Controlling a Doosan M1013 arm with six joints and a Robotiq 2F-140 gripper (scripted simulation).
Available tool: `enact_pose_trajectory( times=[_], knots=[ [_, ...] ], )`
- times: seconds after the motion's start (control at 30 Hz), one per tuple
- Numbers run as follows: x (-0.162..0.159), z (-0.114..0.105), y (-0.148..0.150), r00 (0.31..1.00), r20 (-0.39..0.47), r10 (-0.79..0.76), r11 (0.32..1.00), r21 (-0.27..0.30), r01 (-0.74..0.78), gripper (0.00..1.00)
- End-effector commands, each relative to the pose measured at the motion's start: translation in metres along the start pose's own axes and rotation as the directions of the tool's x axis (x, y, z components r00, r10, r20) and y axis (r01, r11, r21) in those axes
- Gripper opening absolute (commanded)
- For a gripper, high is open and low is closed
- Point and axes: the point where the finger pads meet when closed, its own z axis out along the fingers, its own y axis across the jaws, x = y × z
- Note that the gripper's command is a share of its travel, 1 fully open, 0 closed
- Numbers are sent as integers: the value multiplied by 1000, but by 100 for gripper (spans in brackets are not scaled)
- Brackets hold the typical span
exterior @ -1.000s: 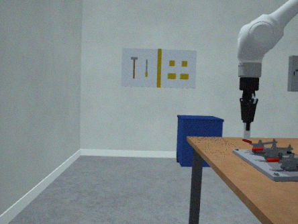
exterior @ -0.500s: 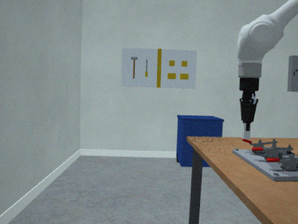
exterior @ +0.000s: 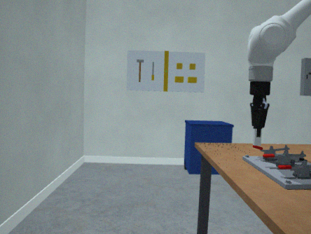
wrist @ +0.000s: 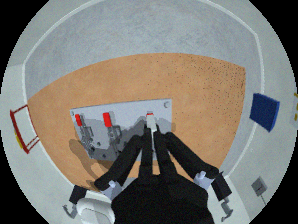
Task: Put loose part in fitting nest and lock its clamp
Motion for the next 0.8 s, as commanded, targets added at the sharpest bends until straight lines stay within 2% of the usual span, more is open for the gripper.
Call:
enact_pose_trajectory(
  times=[0.0, 0.77],
  knots=[
    [0, 0, 0, 1000, 0, 0, 1000, 0, 0, 10],
    [0, 3, 0, 1000, 0, 0, 1000, 0, 0, 10]
  ],
)
